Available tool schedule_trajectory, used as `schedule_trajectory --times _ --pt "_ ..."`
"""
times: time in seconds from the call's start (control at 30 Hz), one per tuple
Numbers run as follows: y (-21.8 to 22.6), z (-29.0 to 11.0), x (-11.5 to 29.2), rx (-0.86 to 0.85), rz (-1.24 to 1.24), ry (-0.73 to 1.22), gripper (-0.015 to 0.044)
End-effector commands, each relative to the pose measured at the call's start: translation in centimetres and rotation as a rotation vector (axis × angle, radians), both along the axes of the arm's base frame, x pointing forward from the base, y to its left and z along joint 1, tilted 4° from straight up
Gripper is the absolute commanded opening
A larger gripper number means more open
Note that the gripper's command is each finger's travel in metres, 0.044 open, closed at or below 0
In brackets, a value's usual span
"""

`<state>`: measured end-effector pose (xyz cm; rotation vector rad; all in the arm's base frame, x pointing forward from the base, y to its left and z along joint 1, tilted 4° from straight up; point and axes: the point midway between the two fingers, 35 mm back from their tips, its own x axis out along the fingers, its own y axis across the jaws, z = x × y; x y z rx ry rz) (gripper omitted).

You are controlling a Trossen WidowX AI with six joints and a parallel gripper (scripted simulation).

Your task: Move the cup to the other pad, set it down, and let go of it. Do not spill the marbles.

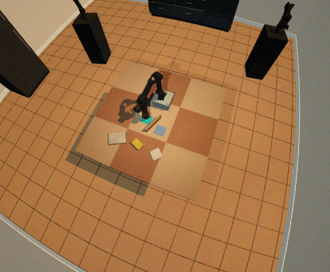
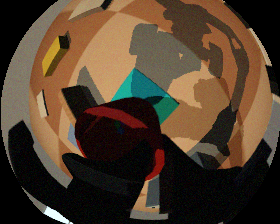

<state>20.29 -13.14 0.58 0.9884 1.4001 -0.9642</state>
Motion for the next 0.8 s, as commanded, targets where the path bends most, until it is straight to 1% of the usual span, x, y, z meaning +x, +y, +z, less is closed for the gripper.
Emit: schedule_trajectory --times 0.0,0.77 --pt "0.0 -0.7 -0.1 -0.004 0.005 0.004 0.0" --pt "0.0 -4.2 -0.5 -0.003 0.005 0.005 0.0"
